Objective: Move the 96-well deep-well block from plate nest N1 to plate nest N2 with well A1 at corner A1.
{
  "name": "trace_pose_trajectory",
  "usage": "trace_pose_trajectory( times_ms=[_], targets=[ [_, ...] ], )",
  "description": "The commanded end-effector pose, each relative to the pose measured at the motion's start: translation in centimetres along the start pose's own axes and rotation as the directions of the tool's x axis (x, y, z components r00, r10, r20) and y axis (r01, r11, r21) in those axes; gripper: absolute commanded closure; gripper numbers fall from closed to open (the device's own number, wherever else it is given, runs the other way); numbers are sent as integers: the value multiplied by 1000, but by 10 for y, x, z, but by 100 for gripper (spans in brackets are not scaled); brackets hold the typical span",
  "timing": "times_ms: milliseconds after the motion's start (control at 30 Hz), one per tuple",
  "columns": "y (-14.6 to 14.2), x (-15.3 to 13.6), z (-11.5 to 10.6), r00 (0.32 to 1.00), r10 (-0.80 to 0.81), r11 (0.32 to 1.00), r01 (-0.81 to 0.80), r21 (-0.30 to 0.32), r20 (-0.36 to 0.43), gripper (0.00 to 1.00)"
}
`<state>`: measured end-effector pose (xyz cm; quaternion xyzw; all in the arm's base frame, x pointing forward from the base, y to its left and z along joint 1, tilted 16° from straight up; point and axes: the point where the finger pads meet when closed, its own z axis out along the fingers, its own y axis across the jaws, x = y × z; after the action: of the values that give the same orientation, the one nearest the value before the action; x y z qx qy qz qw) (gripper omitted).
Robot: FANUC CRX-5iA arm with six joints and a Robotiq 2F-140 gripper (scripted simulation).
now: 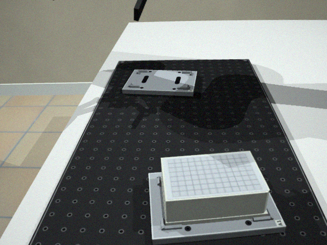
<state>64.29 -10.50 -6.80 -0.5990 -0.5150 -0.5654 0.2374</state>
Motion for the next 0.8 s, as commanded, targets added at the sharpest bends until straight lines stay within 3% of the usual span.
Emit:
trace_pose_trajectory(
  times_ms=[0, 367, 500, 567, 767],
  targets=[
    [-3, 0, 6, 999, -49, 999, 49, 9, 18, 0],
    [-31, -4, 41, 945, -322, 942, 313, 122, 58, 0],
    [-43, -5, 54, 898, -437, 890, 422, 176, 56, 0],
    [-43, -5, 54, 898, -437, 890, 422, 176, 56, 0],
    [-63, -7, 73, 803, -595, 782, 569, 255, 31, 0]
  ],
)
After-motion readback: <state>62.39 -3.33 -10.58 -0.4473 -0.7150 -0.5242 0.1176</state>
